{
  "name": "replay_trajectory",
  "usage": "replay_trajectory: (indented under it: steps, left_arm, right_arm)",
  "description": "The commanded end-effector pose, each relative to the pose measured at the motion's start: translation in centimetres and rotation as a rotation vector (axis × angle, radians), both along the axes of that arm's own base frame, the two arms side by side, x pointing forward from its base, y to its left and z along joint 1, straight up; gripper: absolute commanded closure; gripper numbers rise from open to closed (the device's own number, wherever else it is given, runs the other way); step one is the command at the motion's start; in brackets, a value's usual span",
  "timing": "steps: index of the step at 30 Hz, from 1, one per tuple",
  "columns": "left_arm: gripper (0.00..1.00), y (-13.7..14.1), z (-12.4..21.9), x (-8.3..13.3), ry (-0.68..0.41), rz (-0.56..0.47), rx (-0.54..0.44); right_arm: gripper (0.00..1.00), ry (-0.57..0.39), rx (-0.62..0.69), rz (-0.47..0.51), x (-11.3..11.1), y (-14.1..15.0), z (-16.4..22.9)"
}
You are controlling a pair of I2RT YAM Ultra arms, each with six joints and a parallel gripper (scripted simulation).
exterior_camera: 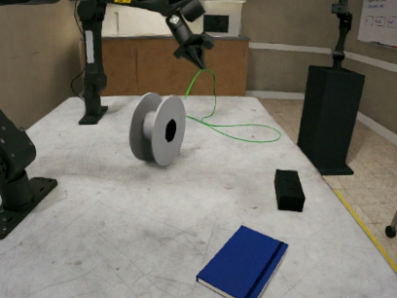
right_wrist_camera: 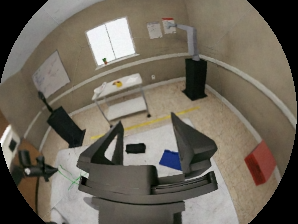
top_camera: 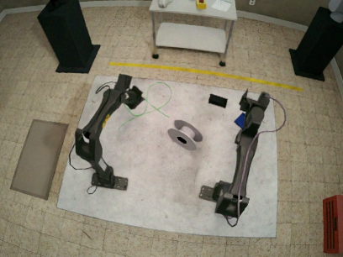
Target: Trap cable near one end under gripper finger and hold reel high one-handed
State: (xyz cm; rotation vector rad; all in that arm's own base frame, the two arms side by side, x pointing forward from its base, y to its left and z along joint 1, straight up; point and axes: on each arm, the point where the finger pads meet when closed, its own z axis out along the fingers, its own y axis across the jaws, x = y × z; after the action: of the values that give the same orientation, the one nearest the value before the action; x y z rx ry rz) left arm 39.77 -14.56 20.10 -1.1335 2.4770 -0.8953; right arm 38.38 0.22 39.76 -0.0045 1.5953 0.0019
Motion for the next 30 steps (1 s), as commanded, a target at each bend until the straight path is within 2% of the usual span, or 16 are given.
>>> replay_trajectory:
  steps: [1,15,23,26,30]
  left_arm:
    - [1.0,0.1,0.1,0.5,0.001,-0.01,0.003]
    - [1.0,0.1,0.1,0.5,0.001,-0.01,0.003]
    - [1.0,0.1,0.1,0.5,0.001,-0.01,0.003]
    - [1.0,0.1,0.1,0.5,0.001,-0.01,0.003]
    - [1.0,0.1,0.1,0.5,0.001,-0.01,0.003]
  right_arm:
    - [0.25,-0.051,-0.011,0.011,-0.8,0.1,2.5]
    - [0.25,0.04,-0.052,0.09,0.3,2.1,-0.6]
    - [0.25,0.122,-0.103,0.183,0.3,4.0,-3.5]
    - [0.25,0.123,-0.111,0.198,0.0,4.3,-3.5]
    - [0.25,0.185,-0.141,0.264,0.1,5.6,-5.9]
